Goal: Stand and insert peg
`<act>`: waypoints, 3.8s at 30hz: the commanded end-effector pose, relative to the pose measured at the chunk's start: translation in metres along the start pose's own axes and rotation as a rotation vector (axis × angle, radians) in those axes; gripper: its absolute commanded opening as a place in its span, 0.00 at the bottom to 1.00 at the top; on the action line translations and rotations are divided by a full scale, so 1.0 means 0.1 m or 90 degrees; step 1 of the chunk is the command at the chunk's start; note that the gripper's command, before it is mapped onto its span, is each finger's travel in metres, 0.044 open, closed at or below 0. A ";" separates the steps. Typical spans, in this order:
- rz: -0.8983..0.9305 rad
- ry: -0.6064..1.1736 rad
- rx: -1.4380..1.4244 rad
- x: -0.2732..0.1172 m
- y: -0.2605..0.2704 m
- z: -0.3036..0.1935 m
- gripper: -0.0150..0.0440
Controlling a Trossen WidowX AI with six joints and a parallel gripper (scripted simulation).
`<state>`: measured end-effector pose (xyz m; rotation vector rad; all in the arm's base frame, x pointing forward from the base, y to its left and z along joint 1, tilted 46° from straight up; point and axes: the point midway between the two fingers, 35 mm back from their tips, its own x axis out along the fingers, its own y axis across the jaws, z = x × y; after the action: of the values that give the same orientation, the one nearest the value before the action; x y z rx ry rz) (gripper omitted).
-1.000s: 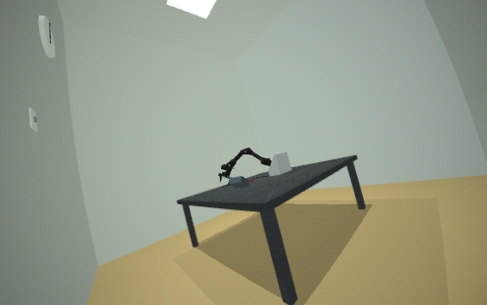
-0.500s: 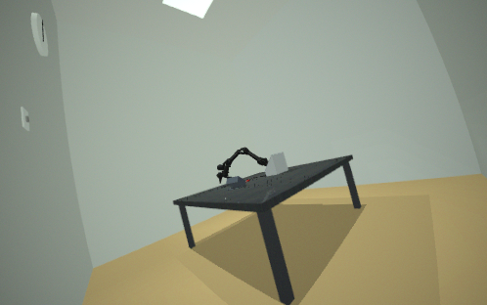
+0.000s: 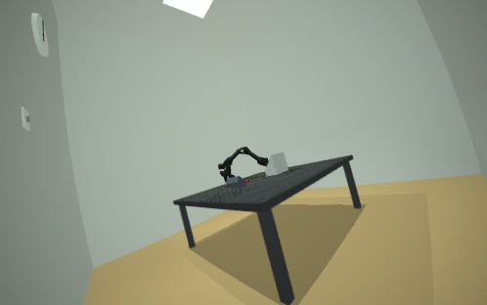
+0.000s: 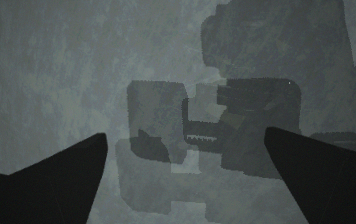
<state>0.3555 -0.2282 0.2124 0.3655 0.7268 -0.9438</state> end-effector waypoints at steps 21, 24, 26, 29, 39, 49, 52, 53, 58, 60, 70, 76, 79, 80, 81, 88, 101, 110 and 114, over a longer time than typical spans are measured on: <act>-0.075 0.139 -0.464 -0.22 0.26 -1.19 1.00; -0.084 0.152 -0.525 -0.26 0.26 -1.32 1.00; -0.090 0.160 -0.566 -0.29 0.26 -1.39 1.00; -0.099 0.171 -0.629 -0.34 0.25 -1.51 1.00; -0.133 0.202 -0.840 -0.50 0.18 -1.83 1.00; -0.154 0.214 -0.958 -0.59 0.13 -1.97 1.00; -0.154 0.215 -0.958 -0.59 0.13 -1.97 1.00; -0.154 0.215 -0.958 -0.58 0.13 -1.97 1.00; -0.153 0.215 -0.958 -0.50 0.11 -1.98 1.00; -0.152 0.215 -0.958 -0.47 0.10 -1.98 1.00; -0.151 0.215 -0.958 -0.32 0.06 -1.99 1.00; -0.151 0.215 -0.958 -0.22 0.02 -2.00 1.00; -0.152 0.215 -0.958 -0.18 0.01 -2.00 1.00; -0.152 0.215 -0.958 -0.17 0.00 -2.00 1.00; -0.152 0.215 -0.958 -0.15 -0.01 -2.00 1.00; -0.153 0.214 -0.958 -0.05 -0.05 -2.01 1.00; -0.156 0.213 -0.958 0.10 -0.14 -2.02 1.00; -0.156 0.213 -0.958 0.10 -0.14 -2.02 0.60; -0.156 0.213 -0.958 0.10 -0.14 -2.02 0.44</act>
<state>0.2666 -0.1250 0.0621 -0.9236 1.5867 -0.3422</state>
